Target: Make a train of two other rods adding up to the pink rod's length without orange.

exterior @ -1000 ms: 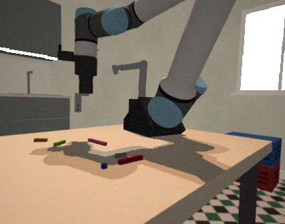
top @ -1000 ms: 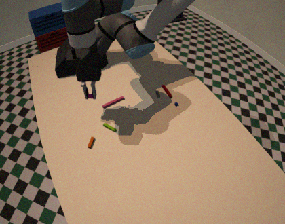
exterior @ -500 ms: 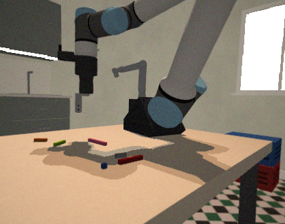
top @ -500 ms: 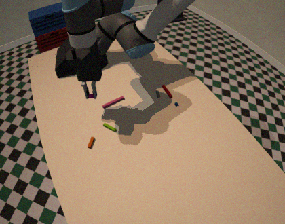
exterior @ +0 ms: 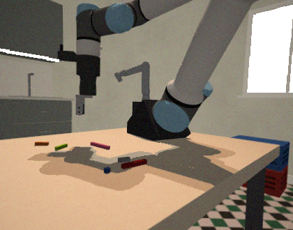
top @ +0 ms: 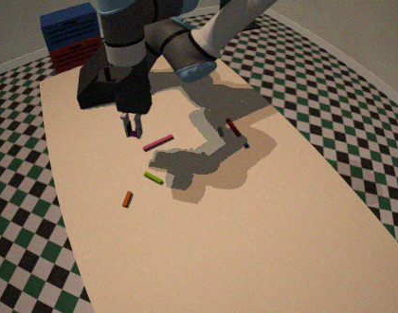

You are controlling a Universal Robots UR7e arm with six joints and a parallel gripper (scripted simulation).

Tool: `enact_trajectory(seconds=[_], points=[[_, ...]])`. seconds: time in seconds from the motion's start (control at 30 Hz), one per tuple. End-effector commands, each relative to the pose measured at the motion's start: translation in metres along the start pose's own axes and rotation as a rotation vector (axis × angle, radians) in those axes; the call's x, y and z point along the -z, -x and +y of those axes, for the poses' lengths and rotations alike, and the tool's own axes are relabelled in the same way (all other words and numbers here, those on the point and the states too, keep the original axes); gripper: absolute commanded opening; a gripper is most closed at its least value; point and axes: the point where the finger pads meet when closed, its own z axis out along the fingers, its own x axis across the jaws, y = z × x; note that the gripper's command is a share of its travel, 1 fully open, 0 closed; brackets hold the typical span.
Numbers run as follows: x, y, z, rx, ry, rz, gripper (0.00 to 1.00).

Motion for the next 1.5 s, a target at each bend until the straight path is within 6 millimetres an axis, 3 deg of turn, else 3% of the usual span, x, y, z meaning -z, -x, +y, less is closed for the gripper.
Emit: enact_trajectory(seconds=[0.0,0.8,1.27,1.47], points=[[0.003,0.016,0.002,-0.154,-0.005,0.003,0.40],[0.005,0.074,0.027,-0.725,-0.007,0.002,0.40],[0.002,0.118,0.057,-1.129,-0.004,-0.001,0.40],[0.001,0.127,0.065,-1.212,-0.002,-0.002,0.40]])
